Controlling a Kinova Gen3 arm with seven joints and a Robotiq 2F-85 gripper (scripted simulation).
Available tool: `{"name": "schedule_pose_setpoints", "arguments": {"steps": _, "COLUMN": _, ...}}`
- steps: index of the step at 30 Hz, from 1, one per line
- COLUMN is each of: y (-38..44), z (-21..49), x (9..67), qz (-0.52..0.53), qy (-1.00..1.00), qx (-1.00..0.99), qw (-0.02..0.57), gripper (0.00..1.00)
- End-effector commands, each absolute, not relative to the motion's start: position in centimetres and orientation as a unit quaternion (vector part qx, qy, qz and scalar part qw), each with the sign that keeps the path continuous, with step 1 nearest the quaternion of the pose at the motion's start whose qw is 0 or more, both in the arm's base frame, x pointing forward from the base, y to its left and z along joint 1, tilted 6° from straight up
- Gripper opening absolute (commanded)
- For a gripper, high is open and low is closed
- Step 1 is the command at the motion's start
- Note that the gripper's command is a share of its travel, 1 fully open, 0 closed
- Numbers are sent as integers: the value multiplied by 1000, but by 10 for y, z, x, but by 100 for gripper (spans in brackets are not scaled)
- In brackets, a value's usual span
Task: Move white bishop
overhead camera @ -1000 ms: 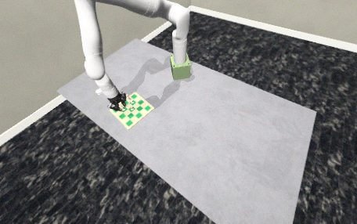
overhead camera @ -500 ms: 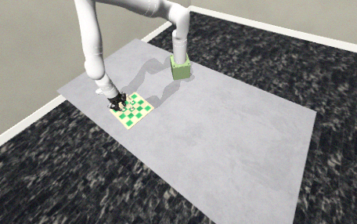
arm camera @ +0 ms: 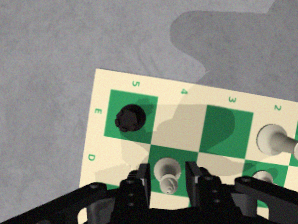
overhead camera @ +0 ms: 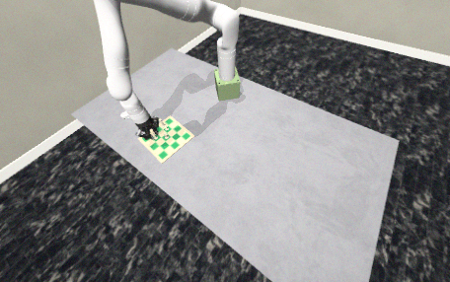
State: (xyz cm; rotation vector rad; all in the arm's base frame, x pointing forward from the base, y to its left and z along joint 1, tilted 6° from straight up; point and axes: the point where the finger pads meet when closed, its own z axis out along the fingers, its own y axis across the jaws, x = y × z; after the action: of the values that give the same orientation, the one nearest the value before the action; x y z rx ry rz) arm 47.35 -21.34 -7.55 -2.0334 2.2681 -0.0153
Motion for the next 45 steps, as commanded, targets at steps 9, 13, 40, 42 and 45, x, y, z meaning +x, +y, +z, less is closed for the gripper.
{"name": "schedule_pose_setpoints", "arguments": {"steps": 9, "y": -214, "z": -75, "x": 474, "qz": -6, "qy": 744, "qx": -667, "qw": 48, "gripper": 0}}
{"name": "schedule_pose_setpoints", "arguments": {"steps": 13, "y": -214, "z": -75, "x": 474, "qz": -6, "qy": 744, "qx": -667, "qw": 48, "gripper": 0}}
{"name": "schedule_pose_setpoints", "arguments": {"steps": 40, "y": -215, "z": -59, "x": 473, "qz": -6, "qy": 744, "qx": -667, "qw": 48, "gripper": 0}}
{"name": "schedule_pose_setpoints", "arguments": {"steps": 42, "y": -215, "z": -46, "x": 472, "qz": -6, "qy": 744, "qx": -667, "qw": 48, "gripper": 0}}
{"name": "schedule_pose_setpoints", "arguments": {"steps": 45, "y": -217, "z": -22, "x": 470, "qz": -6, "qy": 744, "qx": -667, "qw": 48, "gripper": 0}}
